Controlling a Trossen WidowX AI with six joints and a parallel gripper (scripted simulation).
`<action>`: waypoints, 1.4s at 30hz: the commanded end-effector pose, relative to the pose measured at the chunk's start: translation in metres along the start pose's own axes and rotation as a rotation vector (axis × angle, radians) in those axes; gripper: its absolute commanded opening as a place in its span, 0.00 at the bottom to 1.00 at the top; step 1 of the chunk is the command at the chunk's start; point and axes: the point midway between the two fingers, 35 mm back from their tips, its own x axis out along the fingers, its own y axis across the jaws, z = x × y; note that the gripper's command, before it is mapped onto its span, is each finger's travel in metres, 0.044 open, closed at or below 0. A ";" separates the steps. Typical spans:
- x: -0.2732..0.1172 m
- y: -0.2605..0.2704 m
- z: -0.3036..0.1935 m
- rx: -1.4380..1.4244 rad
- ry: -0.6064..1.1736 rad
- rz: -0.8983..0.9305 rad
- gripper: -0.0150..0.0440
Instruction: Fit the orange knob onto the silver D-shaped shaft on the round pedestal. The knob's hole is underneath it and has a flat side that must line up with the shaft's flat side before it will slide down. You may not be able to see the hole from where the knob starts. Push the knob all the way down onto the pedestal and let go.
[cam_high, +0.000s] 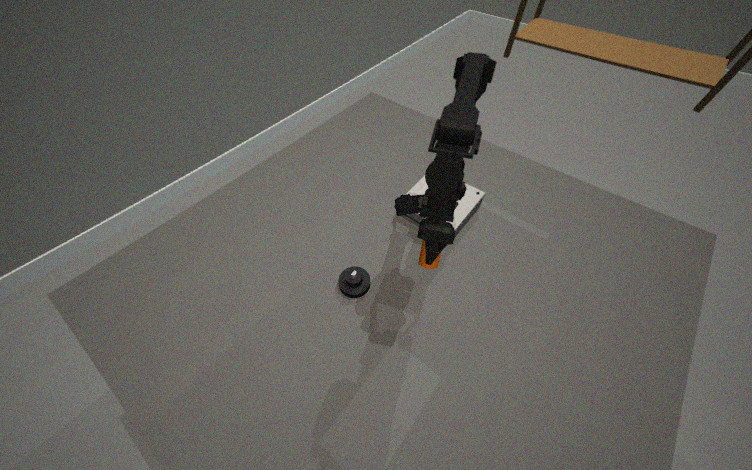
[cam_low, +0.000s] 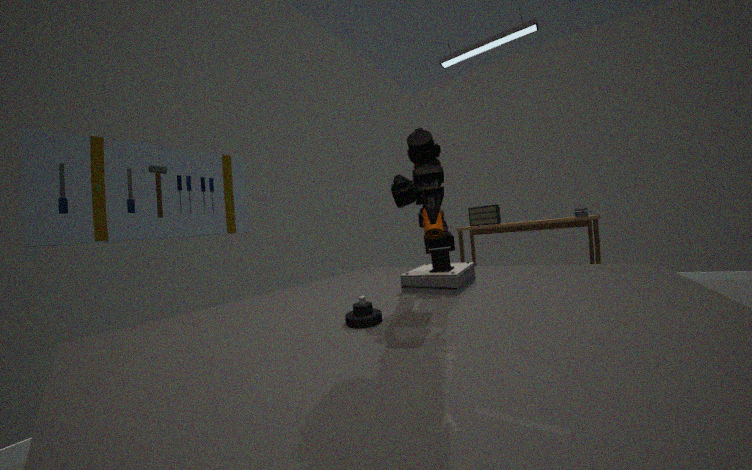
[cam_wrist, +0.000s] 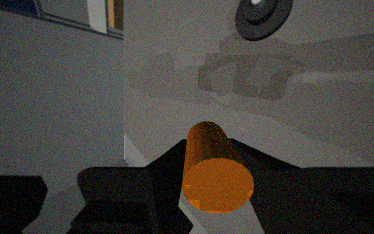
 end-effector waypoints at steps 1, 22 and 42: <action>0.003 0.004 0.001 0.003 -0.006 -0.053 0.25; 0.036 -0.005 0.001 0.005 -0.005 -0.428 0.25; 0.102 -0.032 0.001 0.006 -0.006 -0.569 0.25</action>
